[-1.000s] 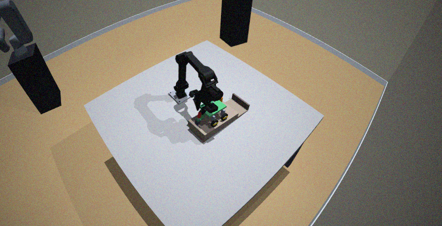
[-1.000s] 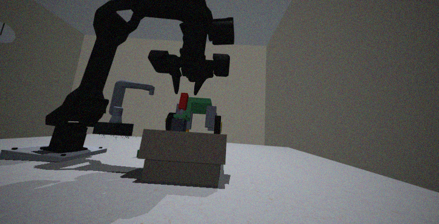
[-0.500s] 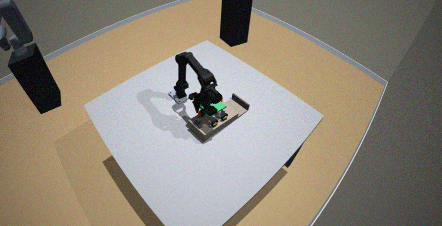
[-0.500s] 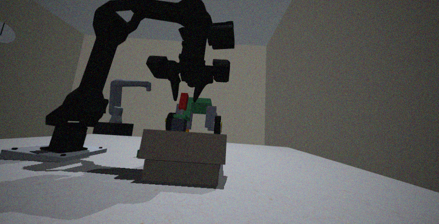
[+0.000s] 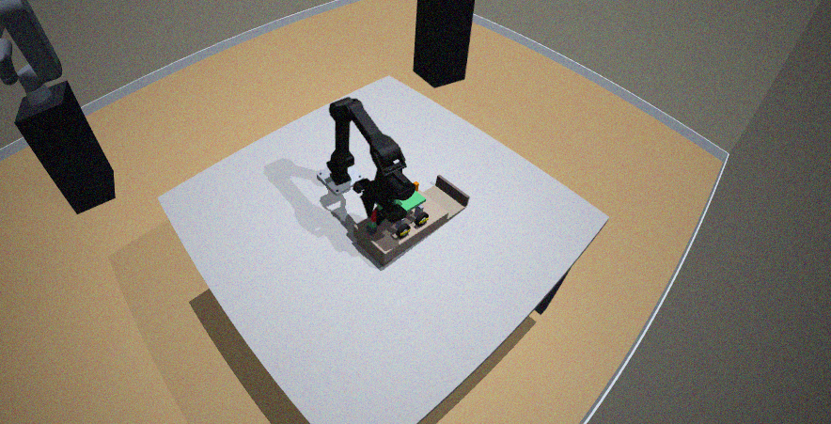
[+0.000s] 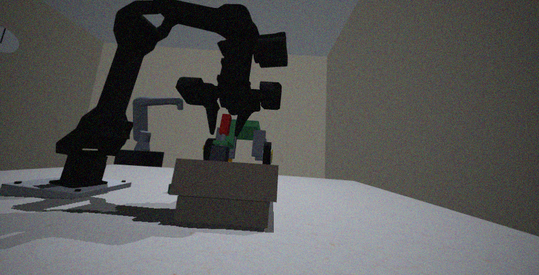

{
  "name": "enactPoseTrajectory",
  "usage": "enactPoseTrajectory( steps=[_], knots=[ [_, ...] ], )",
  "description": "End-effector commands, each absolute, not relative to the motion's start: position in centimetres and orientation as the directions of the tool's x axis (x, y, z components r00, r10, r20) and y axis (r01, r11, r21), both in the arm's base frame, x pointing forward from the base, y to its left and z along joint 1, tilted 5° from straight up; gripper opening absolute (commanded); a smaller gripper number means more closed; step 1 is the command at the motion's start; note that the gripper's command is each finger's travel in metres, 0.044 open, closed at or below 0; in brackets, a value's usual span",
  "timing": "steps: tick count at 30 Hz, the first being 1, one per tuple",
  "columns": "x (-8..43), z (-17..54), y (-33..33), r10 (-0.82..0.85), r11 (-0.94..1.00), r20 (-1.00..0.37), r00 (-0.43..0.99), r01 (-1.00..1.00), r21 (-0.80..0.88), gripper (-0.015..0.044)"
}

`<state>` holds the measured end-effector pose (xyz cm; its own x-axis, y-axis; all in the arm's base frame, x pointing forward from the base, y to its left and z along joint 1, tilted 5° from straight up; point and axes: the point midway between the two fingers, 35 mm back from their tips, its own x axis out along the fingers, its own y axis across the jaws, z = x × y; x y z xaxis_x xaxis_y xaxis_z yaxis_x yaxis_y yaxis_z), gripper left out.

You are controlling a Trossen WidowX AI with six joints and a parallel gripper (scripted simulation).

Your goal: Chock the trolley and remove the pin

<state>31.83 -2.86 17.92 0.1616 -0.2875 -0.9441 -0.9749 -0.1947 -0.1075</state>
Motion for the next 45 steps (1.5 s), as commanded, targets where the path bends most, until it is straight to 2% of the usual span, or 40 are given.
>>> enactPoseTrajectory(
  steps=[1,5,14,45],
  knots=[
    [31.8,17.9,-2.9,-0.287,-0.195,-0.944,0.162,-0.975,-0.108,0.0164],
    [31.8,17.9,-2.9,-0.287,-0.195,-0.944,0.162,-0.975,-0.108,0.0059],
    [31.8,17.9,-2.9,-0.287,-0.195,-0.944,0.161,-0.975,-0.107,0.0],
    [31.3,20.0,-2.5,-0.285,-0.2,-0.945,0.159,-0.974,-0.104,0.0]
  ],
)
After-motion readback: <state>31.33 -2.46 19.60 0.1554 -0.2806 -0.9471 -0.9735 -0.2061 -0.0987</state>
